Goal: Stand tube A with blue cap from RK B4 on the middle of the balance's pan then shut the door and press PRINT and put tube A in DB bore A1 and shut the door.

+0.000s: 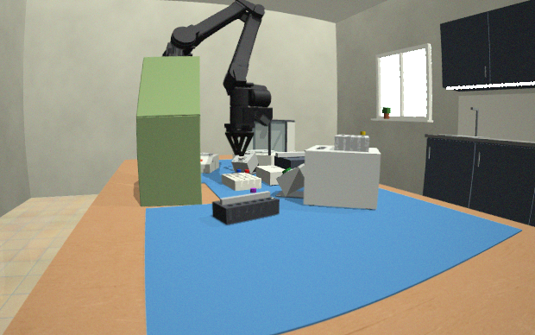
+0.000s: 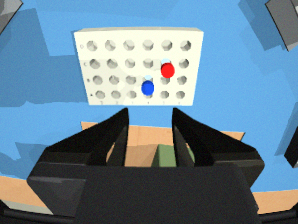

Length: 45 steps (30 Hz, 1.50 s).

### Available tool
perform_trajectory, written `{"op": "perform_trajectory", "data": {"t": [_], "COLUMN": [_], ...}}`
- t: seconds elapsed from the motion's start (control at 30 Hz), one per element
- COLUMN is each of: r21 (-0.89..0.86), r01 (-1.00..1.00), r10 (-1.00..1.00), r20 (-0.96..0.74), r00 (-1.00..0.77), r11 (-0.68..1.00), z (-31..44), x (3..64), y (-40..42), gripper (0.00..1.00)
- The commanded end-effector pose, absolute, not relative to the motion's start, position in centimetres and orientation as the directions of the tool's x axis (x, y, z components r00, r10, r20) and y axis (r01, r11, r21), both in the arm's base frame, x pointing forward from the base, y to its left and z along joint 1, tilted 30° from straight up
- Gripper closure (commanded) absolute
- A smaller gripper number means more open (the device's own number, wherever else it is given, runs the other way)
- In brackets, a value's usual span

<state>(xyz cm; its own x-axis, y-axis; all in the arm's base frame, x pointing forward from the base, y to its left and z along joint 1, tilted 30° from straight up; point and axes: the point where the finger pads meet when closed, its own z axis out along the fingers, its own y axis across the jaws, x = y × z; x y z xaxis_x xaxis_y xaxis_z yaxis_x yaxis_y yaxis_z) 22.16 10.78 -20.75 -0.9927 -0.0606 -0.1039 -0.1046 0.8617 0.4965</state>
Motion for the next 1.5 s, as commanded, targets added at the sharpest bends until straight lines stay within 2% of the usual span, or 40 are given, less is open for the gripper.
{"op": "perform_trajectory", "data": {"t": [0.0, 1.47], "r21": [0.497, 0.496], "r01": [-0.099, -0.106], "r10": [-0.060, -0.065], "r20": [-0.094, -0.099], "r00": [-0.994, -0.993], "r11": [0.862, 0.862], "z": [-20.5, -24.0], "x": [21.6, 22.1], "y": [10.7, 12.9], "gripper": [0.64, 0.64]}}
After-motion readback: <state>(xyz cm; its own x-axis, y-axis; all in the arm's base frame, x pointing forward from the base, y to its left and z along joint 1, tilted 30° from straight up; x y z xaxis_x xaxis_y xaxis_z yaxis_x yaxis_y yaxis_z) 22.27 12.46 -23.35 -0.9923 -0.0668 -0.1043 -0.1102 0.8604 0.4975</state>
